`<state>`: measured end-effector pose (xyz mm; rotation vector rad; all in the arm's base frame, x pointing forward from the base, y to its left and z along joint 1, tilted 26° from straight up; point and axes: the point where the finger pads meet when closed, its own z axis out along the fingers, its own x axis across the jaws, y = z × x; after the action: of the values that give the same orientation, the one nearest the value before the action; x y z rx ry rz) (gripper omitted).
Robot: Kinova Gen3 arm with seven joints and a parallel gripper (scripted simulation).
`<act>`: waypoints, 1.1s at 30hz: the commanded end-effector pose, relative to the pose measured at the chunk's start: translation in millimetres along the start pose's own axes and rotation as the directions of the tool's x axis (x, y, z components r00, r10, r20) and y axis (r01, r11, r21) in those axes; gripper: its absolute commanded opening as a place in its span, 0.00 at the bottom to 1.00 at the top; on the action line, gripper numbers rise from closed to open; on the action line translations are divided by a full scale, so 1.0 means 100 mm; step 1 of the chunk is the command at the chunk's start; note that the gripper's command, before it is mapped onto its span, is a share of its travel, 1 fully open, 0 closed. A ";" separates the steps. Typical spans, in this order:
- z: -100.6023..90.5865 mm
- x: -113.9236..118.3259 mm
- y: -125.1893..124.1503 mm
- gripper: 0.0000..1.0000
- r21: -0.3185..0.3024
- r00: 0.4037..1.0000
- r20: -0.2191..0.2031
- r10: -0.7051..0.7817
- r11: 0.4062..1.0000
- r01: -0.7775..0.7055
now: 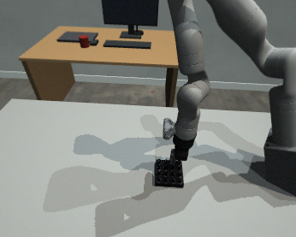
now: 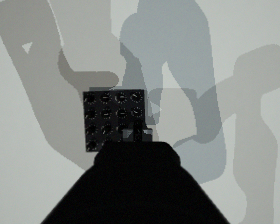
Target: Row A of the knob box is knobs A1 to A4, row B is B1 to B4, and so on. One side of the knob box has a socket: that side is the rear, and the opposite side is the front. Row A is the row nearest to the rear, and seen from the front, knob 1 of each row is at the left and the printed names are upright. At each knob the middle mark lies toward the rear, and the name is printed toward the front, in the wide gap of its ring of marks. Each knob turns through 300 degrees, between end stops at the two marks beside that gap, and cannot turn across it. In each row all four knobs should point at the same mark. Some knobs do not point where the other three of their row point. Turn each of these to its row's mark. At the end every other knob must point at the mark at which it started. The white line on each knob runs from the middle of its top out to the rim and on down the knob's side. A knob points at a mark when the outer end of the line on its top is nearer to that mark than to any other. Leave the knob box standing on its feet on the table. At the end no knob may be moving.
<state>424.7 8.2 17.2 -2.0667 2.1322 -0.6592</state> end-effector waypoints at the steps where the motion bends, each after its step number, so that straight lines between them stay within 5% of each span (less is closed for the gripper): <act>1: 0.00 0.00 0.00 0.30 0.001 1.000 0.001 0.000 1.000 0.000; 33: 0.00 0.00 0.00 0.30 0.001 0.999 0.001 -0.049 0.999 0.049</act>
<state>424.7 8.2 17.2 -2.1197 2.0918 -0.6640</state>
